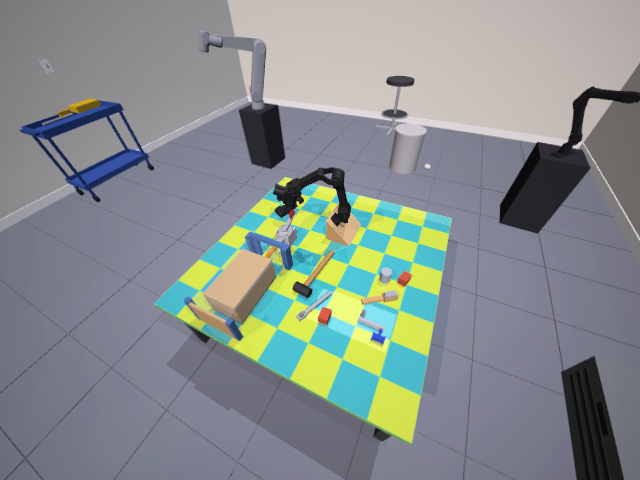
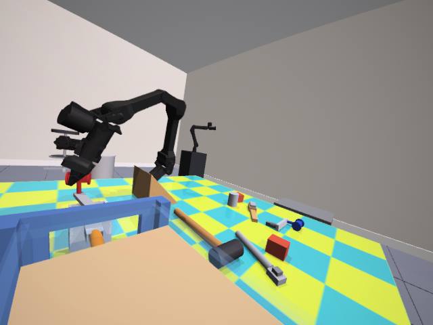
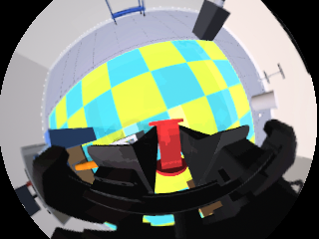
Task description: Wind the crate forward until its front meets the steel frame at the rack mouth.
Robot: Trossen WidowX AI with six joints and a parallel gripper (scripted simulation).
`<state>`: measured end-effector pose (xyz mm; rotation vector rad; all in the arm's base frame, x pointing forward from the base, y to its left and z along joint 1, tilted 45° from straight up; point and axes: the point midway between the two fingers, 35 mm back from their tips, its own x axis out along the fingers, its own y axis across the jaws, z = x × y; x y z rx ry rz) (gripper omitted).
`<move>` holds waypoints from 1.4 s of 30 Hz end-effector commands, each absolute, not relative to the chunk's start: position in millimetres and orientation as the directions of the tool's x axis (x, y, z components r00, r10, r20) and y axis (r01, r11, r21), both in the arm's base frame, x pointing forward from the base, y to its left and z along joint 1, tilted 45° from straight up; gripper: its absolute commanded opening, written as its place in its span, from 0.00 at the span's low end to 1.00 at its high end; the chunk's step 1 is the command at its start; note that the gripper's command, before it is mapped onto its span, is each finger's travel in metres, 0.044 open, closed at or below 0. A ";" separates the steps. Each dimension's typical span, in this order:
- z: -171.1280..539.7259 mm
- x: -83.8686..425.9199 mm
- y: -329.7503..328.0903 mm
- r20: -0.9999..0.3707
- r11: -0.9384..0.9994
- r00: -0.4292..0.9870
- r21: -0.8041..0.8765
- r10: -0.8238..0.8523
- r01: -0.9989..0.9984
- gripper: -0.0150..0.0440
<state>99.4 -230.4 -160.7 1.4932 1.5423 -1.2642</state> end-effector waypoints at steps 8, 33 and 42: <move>-175.0 114.0 -247.3 -0.943 -0.116 -0.116 -0.159 0.312 0.980 0.25; -178.6 117.8 -251.1 -0.943 -0.116 -0.116 -0.159 0.311 0.980 0.25; -185.2 126.3 -258.0 -0.943 -0.116 -0.115 -0.158 0.311 0.981 0.25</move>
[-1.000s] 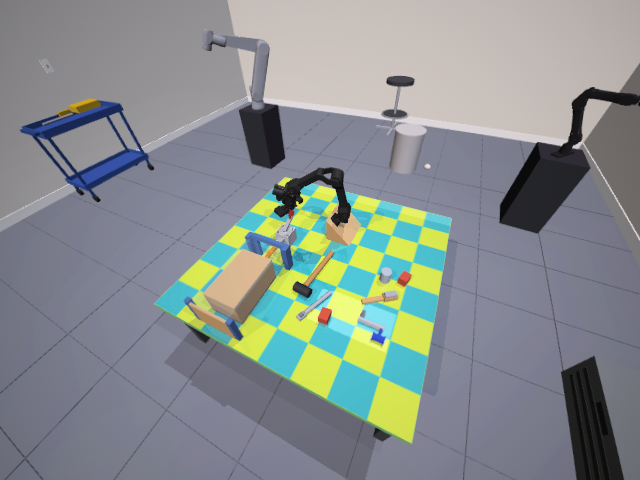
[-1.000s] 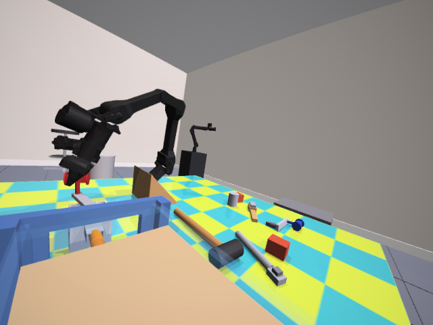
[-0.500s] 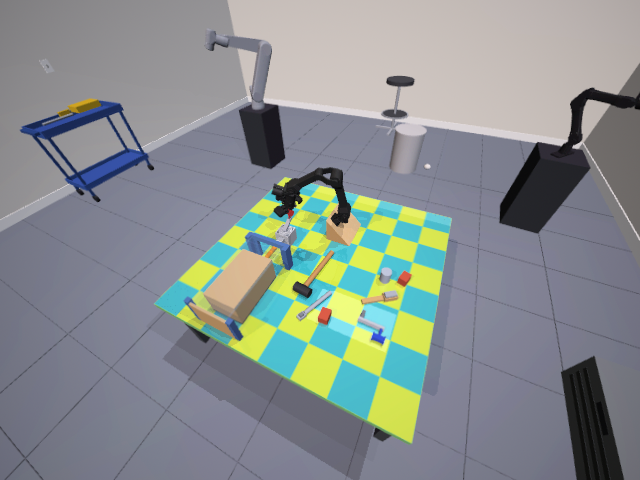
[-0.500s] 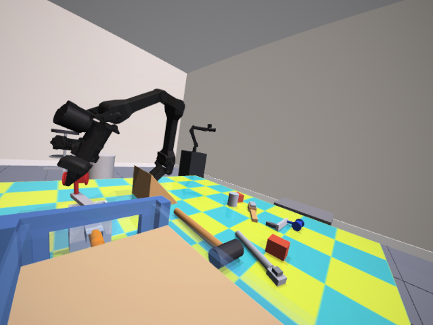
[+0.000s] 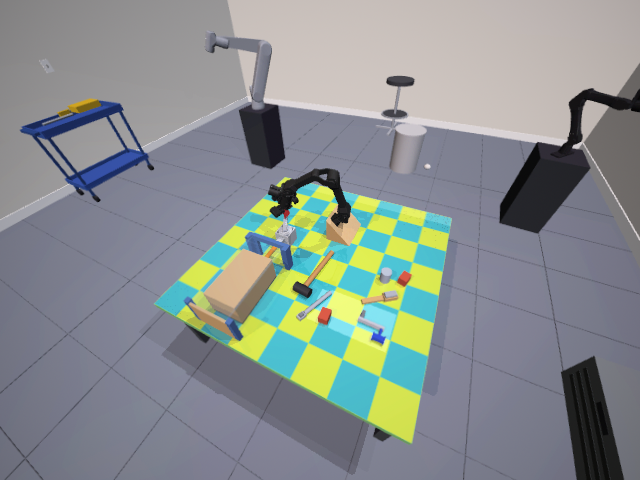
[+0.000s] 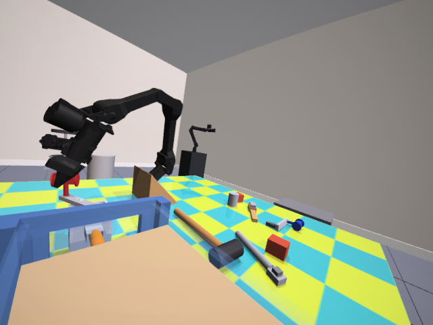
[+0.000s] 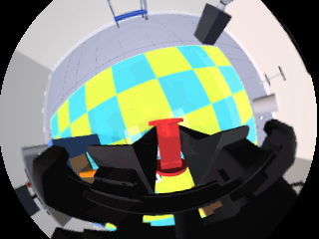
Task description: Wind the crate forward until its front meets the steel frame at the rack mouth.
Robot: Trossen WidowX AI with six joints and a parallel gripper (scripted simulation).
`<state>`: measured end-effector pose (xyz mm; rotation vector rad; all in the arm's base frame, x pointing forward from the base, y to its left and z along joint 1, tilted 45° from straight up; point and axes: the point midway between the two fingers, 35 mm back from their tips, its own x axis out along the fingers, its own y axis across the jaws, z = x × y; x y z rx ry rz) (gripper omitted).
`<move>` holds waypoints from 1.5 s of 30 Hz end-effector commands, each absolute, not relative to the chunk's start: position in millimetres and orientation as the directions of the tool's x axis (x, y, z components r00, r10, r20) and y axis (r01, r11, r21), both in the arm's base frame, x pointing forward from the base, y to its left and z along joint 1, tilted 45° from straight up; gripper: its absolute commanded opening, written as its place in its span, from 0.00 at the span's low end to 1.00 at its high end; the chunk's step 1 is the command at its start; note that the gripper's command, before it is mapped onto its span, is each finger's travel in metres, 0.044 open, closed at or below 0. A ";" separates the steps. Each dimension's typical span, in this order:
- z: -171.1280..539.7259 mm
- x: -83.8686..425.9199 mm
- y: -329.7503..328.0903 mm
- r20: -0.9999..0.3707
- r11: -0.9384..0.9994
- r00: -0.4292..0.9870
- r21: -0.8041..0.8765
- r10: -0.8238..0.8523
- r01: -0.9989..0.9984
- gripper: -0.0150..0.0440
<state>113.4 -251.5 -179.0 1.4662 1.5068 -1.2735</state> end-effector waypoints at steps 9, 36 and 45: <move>-191.8 137.7 -264.8 -0.944 -0.116 -0.114 -0.157 0.310 0.981 0.25; -195.9 146.6 -268.9 -0.944 -0.116 -0.113 -0.156 0.310 0.981 0.25; -197.8 151.5 -270.8 -0.944 -0.116 -0.113 -0.155 0.310 0.981 0.25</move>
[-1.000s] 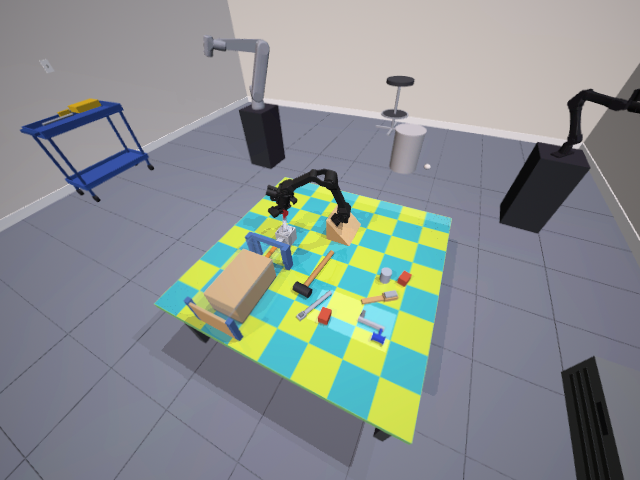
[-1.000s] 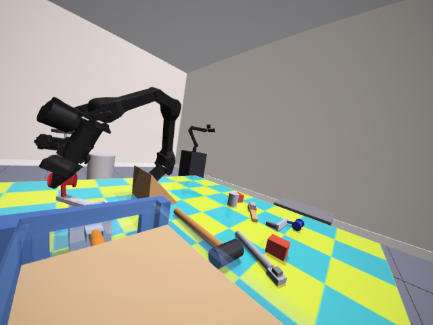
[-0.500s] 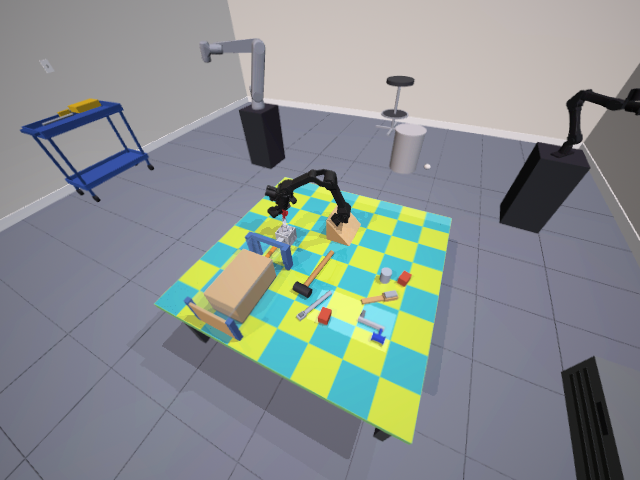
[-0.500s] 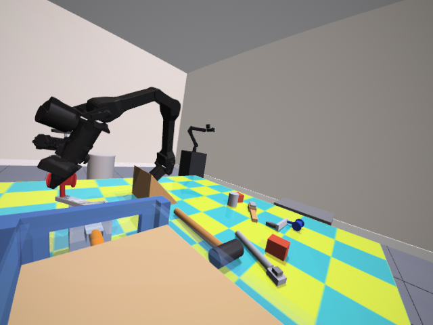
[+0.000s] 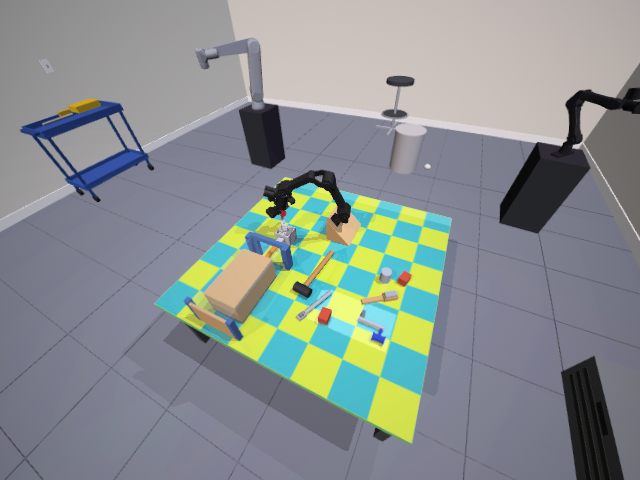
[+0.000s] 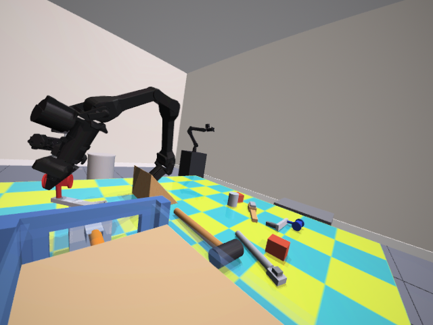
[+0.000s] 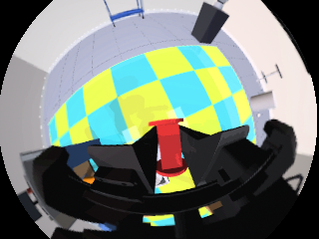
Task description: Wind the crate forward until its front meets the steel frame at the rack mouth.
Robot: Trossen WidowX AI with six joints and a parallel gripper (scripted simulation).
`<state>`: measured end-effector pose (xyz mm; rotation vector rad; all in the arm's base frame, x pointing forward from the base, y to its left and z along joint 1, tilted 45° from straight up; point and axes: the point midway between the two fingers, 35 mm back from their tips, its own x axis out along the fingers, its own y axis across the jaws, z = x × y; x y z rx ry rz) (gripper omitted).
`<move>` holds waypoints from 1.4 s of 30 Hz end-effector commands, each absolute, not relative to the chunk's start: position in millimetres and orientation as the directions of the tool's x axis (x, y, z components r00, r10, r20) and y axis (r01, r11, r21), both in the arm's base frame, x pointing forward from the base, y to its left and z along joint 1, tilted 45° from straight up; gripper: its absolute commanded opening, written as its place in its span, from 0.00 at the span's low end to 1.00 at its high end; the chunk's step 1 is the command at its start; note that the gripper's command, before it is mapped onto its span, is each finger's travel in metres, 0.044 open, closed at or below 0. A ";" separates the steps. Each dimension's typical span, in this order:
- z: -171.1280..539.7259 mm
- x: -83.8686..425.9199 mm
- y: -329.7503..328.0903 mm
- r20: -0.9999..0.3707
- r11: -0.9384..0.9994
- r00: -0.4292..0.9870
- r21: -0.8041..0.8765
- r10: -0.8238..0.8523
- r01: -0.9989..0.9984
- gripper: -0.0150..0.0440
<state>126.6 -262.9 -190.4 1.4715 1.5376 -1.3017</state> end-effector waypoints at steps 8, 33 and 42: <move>-198.5 153.5 -271.5 -0.944 -0.116 -0.113 -0.155 0.310 0.981 0.25; -199.1 155.3 -272.0 -0.944 -0.116 -0.113 -0.155 0.310 0.981 0.25; -199.1 155.3 -272.0 -0.944 -0.116 -0.113 -0.155 0.310 0.981 0.25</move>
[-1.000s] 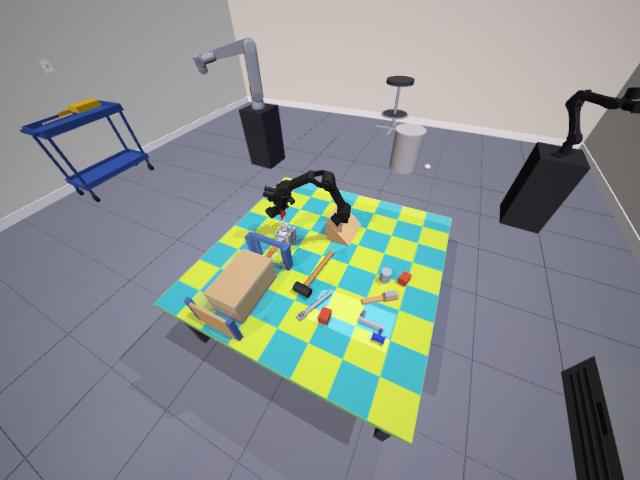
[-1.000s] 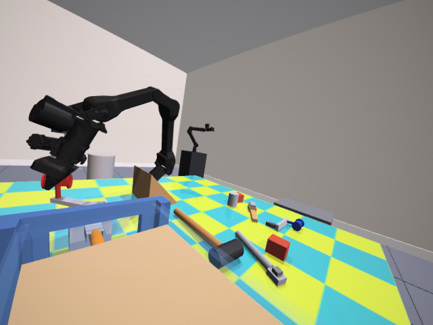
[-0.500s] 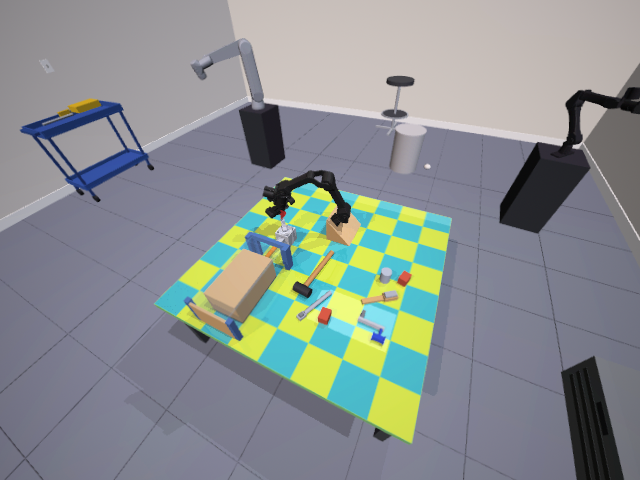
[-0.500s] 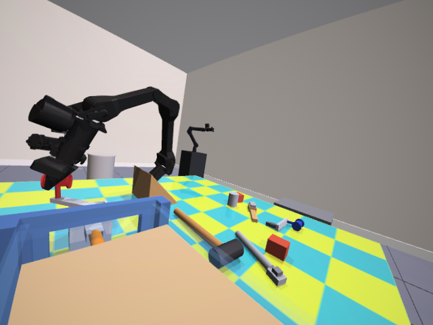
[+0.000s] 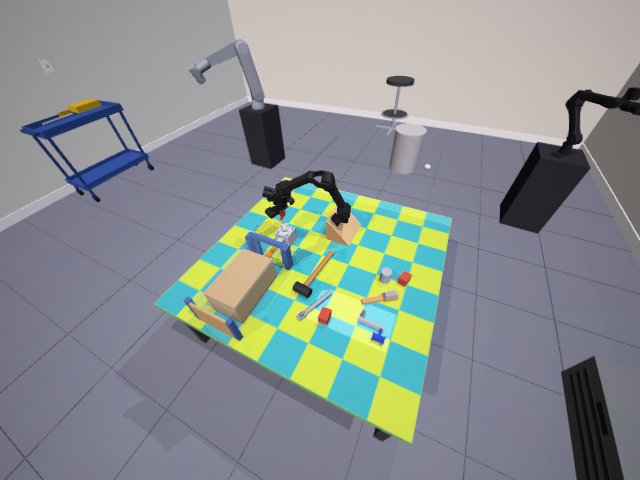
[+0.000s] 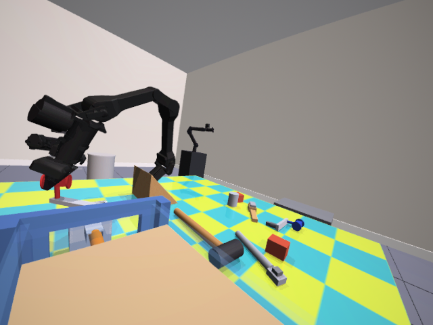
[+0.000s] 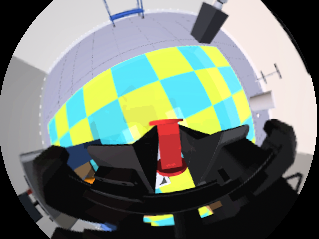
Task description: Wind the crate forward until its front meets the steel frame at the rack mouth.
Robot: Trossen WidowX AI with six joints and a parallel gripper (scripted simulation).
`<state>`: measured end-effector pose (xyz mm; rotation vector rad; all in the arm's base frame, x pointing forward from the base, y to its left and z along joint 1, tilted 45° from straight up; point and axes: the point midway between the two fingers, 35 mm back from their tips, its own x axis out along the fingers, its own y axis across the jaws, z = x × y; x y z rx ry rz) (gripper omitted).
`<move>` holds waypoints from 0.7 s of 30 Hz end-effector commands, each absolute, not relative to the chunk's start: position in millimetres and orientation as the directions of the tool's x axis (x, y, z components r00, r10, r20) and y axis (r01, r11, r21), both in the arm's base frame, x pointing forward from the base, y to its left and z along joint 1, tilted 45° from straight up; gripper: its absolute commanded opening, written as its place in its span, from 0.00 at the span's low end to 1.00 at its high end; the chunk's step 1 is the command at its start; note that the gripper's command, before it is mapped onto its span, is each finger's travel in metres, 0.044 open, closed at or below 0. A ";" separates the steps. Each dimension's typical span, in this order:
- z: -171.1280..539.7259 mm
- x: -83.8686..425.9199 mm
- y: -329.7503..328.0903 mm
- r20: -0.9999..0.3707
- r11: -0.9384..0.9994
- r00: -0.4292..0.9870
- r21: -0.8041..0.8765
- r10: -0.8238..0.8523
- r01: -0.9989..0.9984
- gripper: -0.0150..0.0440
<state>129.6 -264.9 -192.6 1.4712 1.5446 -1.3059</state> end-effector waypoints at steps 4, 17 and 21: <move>-199.7 157.2 -272.6 -0.944 -0.116 -0.112 -0.155 0.310 0.981 0.25; -201.7 164.5 -274.5 -0.944 -0.116 -0.112 -0.154 0.310 0.981 0.25; -203.1 170.6 -275.7 -0.944 -0.116 -0.111 -0.154 0.310 0.981 0.25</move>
